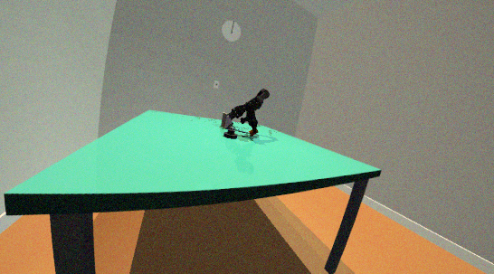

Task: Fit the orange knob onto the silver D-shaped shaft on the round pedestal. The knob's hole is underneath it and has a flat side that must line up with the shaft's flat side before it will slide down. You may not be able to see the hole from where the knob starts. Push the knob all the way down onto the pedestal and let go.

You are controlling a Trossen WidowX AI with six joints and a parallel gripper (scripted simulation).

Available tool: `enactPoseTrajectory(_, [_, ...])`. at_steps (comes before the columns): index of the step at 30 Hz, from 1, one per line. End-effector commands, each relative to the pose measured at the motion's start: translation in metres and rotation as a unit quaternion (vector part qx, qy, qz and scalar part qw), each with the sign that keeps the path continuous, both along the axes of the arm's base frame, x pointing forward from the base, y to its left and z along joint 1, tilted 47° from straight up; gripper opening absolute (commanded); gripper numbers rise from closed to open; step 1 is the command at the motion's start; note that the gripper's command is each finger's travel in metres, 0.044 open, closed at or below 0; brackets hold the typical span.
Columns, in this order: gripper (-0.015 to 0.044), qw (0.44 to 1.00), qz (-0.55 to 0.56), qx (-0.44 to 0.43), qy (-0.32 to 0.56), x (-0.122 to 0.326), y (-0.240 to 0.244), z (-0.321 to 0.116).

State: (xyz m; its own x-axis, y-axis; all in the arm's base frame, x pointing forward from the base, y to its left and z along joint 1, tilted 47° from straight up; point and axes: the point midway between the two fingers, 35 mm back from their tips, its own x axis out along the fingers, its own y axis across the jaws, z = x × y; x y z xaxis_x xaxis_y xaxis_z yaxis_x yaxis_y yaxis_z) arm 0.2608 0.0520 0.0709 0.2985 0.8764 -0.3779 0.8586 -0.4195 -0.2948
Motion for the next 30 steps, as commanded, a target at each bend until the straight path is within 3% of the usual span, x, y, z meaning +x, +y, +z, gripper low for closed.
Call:
enactPoseTrajectory(1, [0.0179,0.999,-0.011,0.03,-0.015,-0.003,-0.002,-0.003])
enactPoseTrajectory(16, [0.0179,0.987,-0.047,0.139,-0.068,-0.011,-0.009,-0.016])
enactPoseTrajectory(30, [0.0179,0.983,-0.053,0.161,-0.075,-0.015,-0.01,-0.02])
